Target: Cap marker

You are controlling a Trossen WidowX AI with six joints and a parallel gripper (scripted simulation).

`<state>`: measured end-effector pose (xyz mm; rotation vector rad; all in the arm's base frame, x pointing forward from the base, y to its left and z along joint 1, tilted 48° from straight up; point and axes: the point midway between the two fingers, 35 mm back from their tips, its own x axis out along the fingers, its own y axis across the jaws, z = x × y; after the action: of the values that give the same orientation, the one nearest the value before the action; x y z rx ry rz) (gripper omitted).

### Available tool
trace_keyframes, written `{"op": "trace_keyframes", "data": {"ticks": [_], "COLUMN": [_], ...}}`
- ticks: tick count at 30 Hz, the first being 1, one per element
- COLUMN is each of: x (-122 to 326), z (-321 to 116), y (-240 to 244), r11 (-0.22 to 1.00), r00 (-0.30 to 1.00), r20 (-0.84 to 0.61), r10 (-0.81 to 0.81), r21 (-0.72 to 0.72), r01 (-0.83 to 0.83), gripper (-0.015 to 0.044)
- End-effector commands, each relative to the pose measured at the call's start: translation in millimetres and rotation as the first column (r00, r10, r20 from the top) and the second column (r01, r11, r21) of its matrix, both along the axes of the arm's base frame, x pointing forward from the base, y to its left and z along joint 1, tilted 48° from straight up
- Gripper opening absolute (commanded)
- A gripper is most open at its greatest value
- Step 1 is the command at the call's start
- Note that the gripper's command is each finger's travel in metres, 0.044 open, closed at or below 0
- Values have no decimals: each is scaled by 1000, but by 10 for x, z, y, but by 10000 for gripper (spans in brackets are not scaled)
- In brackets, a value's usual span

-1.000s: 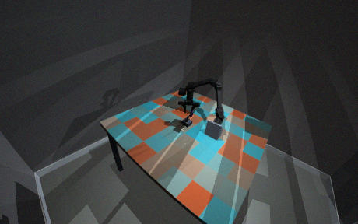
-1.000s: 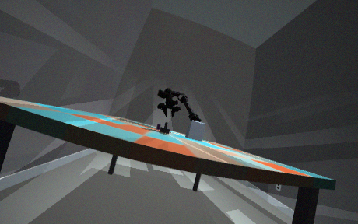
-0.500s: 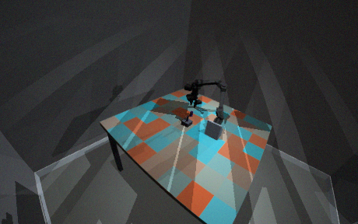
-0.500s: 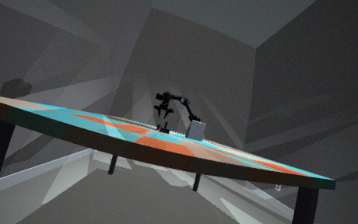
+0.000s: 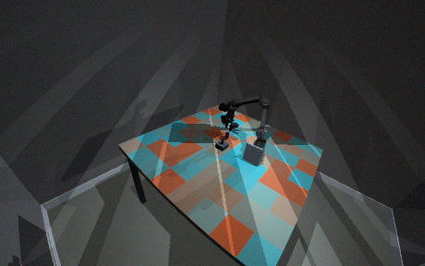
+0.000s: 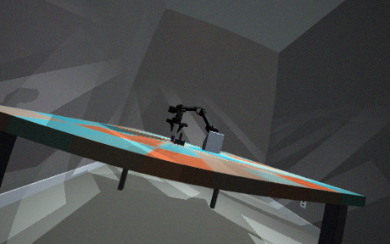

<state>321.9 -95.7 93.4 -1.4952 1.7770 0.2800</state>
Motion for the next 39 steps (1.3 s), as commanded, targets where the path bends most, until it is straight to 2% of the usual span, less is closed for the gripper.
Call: {"op": "trace_keyframes", "data": {"ticks": [1, 39], "x": [-18, -16], "z": [-77, -430], "y": [-90, -478], "r11": [1000, 1000], "r00": [1000, 1000], "r20": [-9, -9], "r10": [-3, -3], "r21": [-5, -7], "r01": [3, 3], "gripper": [253, 253]}}
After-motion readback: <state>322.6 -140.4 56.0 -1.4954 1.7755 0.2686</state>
